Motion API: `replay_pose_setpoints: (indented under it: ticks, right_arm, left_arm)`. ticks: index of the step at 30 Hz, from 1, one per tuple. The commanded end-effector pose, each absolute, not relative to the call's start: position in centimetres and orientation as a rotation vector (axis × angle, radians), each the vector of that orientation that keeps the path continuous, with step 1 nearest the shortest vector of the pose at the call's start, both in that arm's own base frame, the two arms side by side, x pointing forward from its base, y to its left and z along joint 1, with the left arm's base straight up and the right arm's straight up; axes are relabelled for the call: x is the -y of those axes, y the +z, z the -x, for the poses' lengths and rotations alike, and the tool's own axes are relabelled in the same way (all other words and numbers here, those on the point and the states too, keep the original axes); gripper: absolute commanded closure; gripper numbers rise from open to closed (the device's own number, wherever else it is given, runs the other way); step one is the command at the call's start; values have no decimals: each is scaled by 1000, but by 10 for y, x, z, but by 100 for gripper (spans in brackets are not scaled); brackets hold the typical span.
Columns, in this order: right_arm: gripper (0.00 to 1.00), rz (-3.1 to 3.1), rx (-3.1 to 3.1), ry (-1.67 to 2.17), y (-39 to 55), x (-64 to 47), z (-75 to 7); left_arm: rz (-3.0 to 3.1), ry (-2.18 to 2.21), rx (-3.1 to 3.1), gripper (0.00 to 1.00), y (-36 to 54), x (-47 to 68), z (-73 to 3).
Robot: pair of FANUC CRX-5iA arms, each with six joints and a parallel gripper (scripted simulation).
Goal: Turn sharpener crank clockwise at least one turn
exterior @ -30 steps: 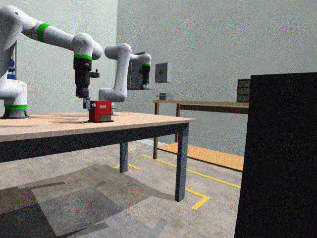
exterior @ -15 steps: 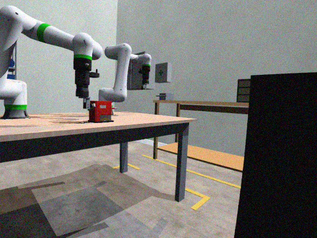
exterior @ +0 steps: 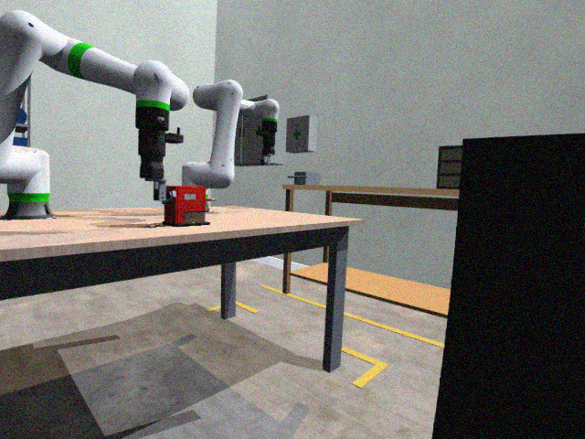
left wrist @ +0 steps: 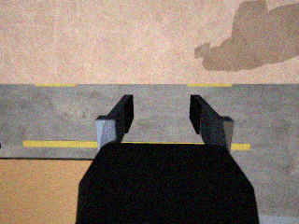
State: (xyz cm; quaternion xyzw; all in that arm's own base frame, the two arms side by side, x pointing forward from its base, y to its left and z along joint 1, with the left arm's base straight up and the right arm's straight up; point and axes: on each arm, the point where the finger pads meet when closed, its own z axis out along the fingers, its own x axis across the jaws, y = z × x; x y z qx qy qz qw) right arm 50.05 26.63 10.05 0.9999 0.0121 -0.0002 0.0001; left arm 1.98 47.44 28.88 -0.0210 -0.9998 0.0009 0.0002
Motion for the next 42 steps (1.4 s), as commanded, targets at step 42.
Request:
replay_pose_setpoints:
  ticks: [42]
  right_arm:
    - [100,-3142,-38,3,68,-267,-502]
  left_arm:
    - [66,0,3141,0,290,-475,-20]
